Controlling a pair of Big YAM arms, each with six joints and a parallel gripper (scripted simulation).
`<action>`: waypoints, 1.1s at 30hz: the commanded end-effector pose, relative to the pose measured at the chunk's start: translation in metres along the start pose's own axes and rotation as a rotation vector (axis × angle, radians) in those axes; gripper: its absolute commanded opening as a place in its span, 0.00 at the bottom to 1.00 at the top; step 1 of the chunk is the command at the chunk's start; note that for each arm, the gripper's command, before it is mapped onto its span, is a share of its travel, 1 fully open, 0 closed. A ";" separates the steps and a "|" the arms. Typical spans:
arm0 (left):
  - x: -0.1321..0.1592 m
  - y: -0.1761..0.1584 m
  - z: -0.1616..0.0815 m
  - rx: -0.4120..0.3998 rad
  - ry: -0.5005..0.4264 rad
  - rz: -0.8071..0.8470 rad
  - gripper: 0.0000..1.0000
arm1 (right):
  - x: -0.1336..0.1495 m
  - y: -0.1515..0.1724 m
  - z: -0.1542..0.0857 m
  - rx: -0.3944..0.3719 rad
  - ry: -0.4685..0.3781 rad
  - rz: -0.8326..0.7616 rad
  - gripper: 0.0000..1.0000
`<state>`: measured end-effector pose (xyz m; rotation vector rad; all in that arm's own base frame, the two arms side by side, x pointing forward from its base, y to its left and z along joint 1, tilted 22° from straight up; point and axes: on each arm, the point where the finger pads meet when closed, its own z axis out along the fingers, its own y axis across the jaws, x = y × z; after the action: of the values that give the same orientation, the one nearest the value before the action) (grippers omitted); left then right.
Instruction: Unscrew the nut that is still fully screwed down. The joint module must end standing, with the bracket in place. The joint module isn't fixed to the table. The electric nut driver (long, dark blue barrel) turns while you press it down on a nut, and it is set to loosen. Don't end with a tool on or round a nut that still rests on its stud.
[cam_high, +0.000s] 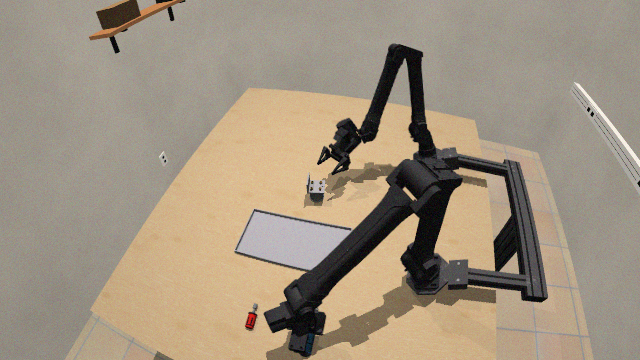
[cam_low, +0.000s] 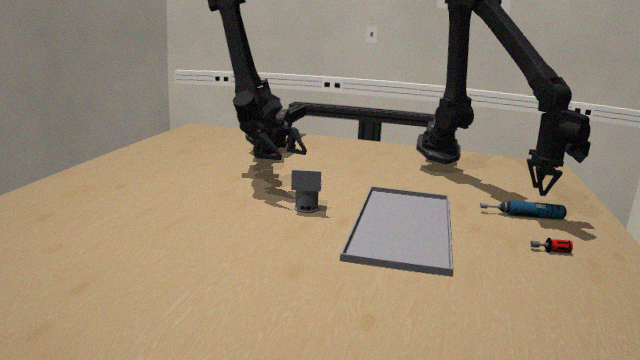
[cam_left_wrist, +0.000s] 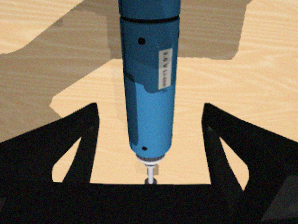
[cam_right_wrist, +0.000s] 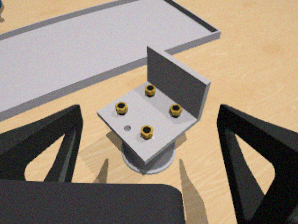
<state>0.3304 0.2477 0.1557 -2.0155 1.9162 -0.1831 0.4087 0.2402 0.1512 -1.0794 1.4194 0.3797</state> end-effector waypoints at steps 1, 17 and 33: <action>-0.007 -0.010 -0.009 0.025 -0.016 0.003 0.65 | -0.012 -0.001 0.001 0.000 -0.012 0.000 0.86; -0.007 -0.010 -0.009 0.025 -0.016 0.003 0.65 | -0.027 -0.002 -0.002 -0.003 0.009 0.013 0.86; -0.007 -0.010 -0.009 0.025 -0.016 0.003 0.65 | -0.057 -0.003 -0.010 -0.002 0.009 0.012 0.86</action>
<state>0.3304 0.2477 0.1557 -2.0155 1.9162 -0.1831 0.3883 0.2498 0.2069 -1.0792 1.4185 0.3801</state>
